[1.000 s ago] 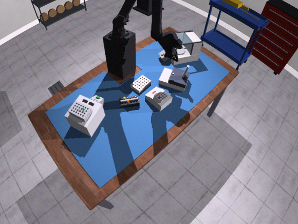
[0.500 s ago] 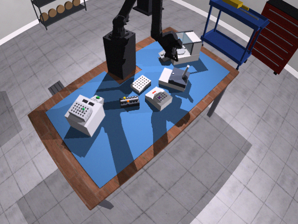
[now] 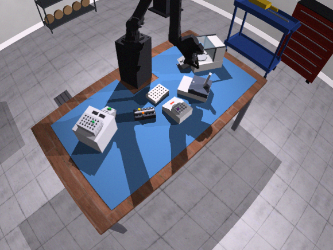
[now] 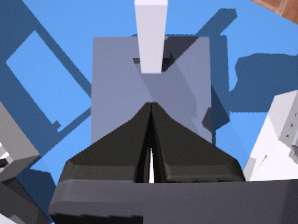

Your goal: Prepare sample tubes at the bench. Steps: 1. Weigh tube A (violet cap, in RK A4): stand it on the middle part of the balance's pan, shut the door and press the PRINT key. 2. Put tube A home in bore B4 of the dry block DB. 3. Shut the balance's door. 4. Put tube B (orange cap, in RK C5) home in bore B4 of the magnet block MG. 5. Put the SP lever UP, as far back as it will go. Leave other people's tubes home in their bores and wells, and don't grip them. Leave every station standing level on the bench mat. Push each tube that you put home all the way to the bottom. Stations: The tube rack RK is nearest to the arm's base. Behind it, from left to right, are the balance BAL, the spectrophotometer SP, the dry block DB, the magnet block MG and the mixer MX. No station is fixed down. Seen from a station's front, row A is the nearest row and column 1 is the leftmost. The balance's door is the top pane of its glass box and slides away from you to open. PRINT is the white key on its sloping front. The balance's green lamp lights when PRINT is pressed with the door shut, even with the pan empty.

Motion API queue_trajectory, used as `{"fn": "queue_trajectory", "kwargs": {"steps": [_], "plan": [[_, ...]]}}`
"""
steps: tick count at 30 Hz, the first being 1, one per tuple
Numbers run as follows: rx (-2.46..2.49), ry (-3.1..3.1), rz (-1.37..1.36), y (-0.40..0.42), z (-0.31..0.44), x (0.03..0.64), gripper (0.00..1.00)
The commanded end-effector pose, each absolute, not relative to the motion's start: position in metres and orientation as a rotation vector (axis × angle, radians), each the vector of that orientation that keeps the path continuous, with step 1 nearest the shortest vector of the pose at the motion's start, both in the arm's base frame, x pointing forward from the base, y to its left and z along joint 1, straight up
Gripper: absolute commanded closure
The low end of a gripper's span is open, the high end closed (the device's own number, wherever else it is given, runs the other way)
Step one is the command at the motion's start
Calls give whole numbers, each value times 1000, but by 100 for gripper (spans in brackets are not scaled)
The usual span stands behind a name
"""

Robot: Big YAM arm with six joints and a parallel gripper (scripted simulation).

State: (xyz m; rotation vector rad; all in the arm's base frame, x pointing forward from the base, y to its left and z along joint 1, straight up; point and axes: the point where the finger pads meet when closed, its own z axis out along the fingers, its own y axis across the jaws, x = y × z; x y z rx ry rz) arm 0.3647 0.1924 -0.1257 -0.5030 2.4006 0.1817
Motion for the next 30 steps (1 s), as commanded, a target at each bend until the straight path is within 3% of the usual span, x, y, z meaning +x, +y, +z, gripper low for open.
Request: {"fn": "queue_trajectory", "kwargs": {"steps": [1,30], "plan": [[-497,2386,186,195,-121,368,100],[-499,2386,187,195,-122,371,100]]}}
